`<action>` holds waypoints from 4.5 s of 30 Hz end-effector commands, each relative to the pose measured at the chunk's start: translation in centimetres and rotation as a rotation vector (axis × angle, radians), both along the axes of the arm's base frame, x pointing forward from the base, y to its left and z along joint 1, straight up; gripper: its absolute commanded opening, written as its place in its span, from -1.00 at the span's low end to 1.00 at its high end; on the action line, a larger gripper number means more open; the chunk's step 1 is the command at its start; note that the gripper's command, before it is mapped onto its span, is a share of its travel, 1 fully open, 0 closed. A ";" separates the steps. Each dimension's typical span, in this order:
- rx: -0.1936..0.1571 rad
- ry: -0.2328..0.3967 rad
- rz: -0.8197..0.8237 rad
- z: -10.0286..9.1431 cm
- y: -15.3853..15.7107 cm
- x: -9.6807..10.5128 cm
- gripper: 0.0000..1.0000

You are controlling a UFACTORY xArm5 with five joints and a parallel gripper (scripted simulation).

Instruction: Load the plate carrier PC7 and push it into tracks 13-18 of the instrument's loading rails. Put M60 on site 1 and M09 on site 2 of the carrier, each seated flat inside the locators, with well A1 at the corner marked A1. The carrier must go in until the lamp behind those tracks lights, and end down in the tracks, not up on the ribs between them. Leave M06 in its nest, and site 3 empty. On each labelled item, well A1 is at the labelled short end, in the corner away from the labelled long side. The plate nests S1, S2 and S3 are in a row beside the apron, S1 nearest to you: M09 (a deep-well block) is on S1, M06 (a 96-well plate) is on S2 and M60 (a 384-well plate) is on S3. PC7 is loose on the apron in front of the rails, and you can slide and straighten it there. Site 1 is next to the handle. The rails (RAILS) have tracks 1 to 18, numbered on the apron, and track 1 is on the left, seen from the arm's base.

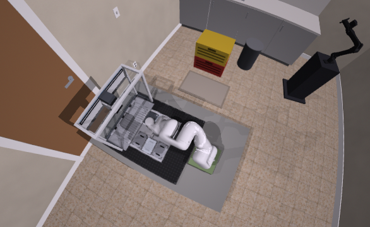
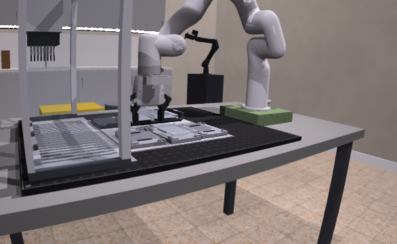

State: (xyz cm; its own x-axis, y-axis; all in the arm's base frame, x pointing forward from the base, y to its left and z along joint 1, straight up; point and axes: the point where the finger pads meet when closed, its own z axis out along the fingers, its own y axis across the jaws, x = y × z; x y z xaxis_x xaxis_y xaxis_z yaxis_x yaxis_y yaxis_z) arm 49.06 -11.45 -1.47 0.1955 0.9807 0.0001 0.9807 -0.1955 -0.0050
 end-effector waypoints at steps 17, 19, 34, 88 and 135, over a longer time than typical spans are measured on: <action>0.002 -0.005 0.000 -0.5 0.0 0.2 1.00; 0.002 -0.005 0.000 -0.5 0.0 0.2 1.00; 0.002 -0.005 0.000 -0.5 -0.6 0.0 1.00; 0.001 -0.005 0.000 -0.5 -2.9 -0.4 1.00; 0.001 -0.005 0.000 -0.5 -2.9 -0.4 1.00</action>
State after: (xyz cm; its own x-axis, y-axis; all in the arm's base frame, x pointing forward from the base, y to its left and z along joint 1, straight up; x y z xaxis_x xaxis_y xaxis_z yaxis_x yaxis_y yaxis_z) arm 48.45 -14.52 -2.16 0.1958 0.9806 0.0004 0.9806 -0.1958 -0.0050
